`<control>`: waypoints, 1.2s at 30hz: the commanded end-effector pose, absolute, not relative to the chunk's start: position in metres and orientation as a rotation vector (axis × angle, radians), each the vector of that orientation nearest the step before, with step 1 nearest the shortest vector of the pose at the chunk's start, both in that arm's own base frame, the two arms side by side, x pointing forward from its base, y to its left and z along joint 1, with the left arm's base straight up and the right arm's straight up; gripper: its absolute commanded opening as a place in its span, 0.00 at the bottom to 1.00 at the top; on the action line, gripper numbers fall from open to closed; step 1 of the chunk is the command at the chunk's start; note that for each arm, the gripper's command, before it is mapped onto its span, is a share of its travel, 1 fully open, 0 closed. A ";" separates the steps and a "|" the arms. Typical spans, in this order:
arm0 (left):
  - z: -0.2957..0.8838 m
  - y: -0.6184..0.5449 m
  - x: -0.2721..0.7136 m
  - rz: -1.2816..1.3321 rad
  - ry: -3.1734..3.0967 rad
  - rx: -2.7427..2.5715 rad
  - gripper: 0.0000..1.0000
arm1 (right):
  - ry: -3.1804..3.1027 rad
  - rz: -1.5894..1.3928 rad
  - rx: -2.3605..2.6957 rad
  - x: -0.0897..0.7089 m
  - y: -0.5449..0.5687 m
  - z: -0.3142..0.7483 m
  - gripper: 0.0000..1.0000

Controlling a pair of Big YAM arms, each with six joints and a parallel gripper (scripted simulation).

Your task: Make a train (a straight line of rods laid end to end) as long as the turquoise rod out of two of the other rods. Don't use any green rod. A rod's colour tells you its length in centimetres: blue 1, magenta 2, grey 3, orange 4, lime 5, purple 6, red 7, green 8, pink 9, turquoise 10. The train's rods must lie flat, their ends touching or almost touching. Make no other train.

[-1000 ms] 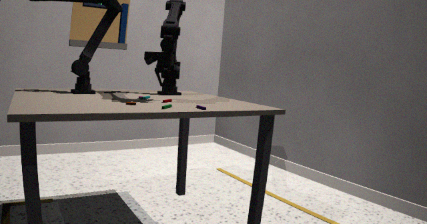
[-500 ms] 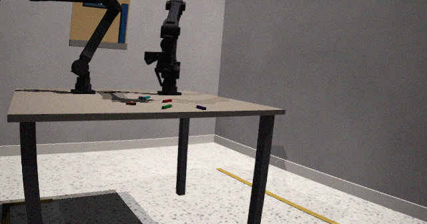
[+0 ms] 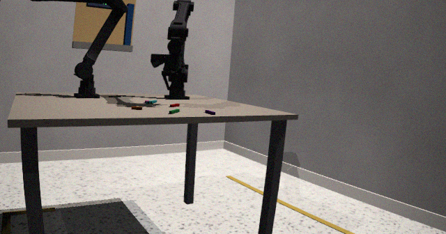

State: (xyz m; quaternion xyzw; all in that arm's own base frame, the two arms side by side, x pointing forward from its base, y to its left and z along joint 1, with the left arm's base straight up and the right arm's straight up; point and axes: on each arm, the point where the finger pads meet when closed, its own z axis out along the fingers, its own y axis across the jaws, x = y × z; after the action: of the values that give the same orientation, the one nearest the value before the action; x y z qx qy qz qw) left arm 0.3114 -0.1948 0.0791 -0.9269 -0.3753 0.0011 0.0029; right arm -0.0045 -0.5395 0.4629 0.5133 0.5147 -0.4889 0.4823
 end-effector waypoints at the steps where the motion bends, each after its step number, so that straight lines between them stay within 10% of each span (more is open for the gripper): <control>1: 0.097 -0.212 0.333 -0.042 -1.233 -2.931 1.00 | 1.208 -1.210 1.210 -0.001 -0.545 0.501 1.00; 36: 0.105 -0.261 0.371 -0.010 -2.448 -2.034 1.00 | 1.208 -1.210 1.210 -0.001 -0.545 0.501 1.00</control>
State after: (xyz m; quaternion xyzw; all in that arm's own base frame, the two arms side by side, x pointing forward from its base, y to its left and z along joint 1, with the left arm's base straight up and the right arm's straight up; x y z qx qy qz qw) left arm 0.3500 -0.2396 0.0835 -0.6901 -0.7236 0.0021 0.0053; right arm -0.0045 -0.5395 0.4629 0.5133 0.5146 -0.4889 0.4824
